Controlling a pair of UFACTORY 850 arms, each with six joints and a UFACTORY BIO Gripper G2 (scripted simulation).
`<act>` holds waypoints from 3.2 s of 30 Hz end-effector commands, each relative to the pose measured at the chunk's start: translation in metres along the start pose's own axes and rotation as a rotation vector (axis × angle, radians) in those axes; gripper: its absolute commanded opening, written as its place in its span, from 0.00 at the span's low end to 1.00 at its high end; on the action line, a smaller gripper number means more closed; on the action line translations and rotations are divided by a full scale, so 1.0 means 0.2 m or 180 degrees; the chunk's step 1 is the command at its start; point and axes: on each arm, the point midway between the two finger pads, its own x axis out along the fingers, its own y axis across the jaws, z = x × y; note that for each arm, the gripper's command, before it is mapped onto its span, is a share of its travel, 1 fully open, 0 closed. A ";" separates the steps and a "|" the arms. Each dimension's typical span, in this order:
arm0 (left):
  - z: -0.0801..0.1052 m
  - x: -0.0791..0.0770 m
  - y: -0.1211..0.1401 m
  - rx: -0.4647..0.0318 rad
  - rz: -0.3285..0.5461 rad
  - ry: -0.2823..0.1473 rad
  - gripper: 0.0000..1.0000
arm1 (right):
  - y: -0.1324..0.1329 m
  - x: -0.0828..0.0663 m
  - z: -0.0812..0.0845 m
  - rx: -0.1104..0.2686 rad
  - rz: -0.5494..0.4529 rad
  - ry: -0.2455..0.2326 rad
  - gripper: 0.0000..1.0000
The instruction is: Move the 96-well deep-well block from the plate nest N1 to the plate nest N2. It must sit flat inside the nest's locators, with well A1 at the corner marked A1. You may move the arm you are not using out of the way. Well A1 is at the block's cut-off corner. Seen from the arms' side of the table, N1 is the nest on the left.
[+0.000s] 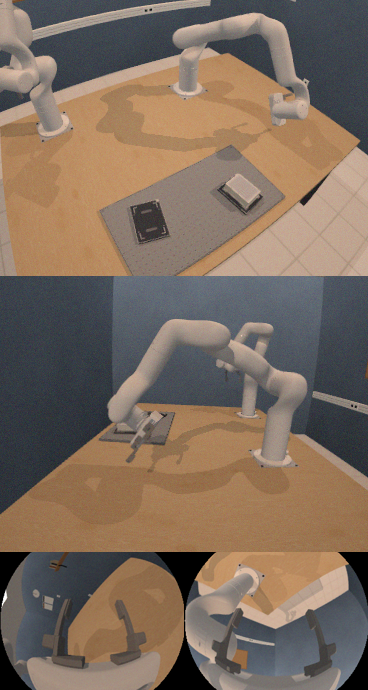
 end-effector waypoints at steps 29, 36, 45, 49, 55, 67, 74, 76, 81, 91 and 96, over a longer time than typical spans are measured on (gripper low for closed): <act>0.37 -0.39 -0.14 -0.1323 -0.1973 -0.0502 0.37 | 0.00 0.00 0.00 0.0000 -0.0003 -0.0001 1.00; 0.45 -0.48 -0.13 -0.1480 -0.2225 -0.0635 0.37 | 0.00 0.00 0.00 0.0000 -0.0003 -0.0001 1.00; 0.55 -0.60 -0.11 -0.1722 -0.2626 -0.0888 0.37 | 0.00 0.00 0.00 0.0000 -0.0003 -0.0001 1.00; 0.59 -0.65 -0.09 -0.1770 -0.2706 -0.0942 0.37 | 0.00 0.00 0.00 0.0000 -0.0003 -0.0001 1.00; 0.65 -0.73 -0.06 -0.1903 -0.2938 -0.1116 0.37 | 0.00 0.00 0.00 0.0000 -0.0003 -0.0001 1.00; 0.77 -0.91 0.03 -0.2141 -0.3380 -0.1507 0.37 | 0.00 0.00 0.00 0.0000 -0.0003 -0.0001 1.00; 0.82 -1.00 0.09 -0.2245 -0.3589 -0.1723 0.37 | 0.00 0.00 0.00 0.0000 -0.0003 -0.0001 1.00; 0.83 -1.02 0.10 -0.2276 -0.3657 -0.1801 0.37 | 0.00 0.00 0.00 0.0000 -0.0003 -0.0001 1.00; 0.87 -1.09 0.15 -0.2337 -0.3790 -0.1953 0.37 | 0.00 0.00 0.00 0.0000 -0.0003 -0.0001 1.00; 0.91 -1.19 0.22 -0.2417 -0.3981 -0.2195 0.37 | 0.00 0.00 0.00 0.0000 -0.0003 -0.0001 1.00; 0.91 -1.19 0.22 -0.2417 -0.3981 -0.2194 0.37 | 0.00 0.00 0.00 0.0000 -0.0003 -0.0001 1.00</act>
